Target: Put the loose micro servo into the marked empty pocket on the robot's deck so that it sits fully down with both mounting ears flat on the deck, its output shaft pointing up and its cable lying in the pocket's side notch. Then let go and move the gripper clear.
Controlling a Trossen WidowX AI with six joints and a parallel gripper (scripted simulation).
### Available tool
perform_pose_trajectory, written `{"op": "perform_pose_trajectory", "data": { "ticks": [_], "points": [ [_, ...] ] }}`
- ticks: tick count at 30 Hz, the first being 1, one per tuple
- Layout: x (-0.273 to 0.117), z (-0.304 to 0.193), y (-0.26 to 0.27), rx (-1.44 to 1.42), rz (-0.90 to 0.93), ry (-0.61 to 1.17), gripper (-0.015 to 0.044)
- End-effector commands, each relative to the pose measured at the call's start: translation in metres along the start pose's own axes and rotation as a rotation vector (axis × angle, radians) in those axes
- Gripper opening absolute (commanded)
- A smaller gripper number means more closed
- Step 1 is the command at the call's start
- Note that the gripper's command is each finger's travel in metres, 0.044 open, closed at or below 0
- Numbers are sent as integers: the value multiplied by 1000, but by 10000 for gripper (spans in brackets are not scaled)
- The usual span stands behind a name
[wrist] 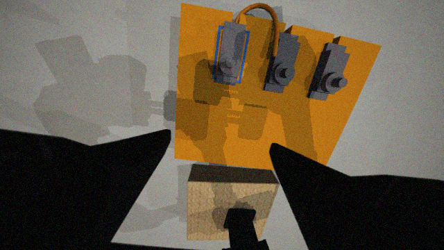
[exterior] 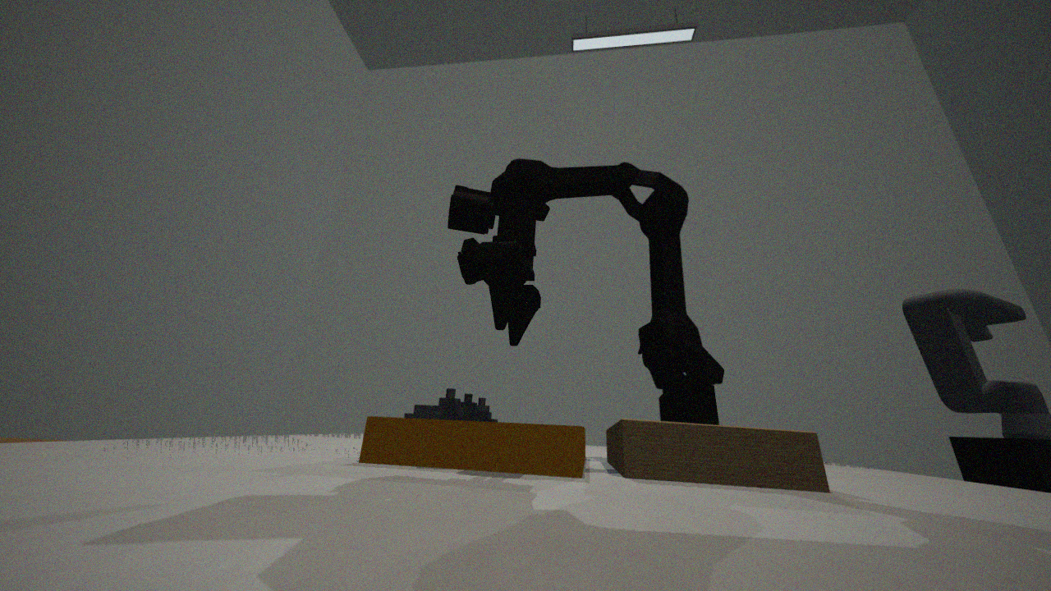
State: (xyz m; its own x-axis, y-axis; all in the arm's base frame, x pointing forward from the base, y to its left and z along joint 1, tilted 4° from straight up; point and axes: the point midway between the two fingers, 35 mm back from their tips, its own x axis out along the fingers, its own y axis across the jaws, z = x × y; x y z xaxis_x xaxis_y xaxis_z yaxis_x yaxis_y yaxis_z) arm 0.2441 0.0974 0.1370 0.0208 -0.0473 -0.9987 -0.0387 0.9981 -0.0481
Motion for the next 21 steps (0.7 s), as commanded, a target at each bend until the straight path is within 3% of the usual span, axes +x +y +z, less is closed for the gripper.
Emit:
{"op": "perform_pose_trajectory", "data": {
  "ticks": [1, 9, 21],
  "points": [
    [1, -8, -1, 4, -3, 17, 440],
    [-46, -6, -2, 1, -2, 5, 440],
    [-48, -6, -2, 1, -2, 5, 440]
  ]
}}
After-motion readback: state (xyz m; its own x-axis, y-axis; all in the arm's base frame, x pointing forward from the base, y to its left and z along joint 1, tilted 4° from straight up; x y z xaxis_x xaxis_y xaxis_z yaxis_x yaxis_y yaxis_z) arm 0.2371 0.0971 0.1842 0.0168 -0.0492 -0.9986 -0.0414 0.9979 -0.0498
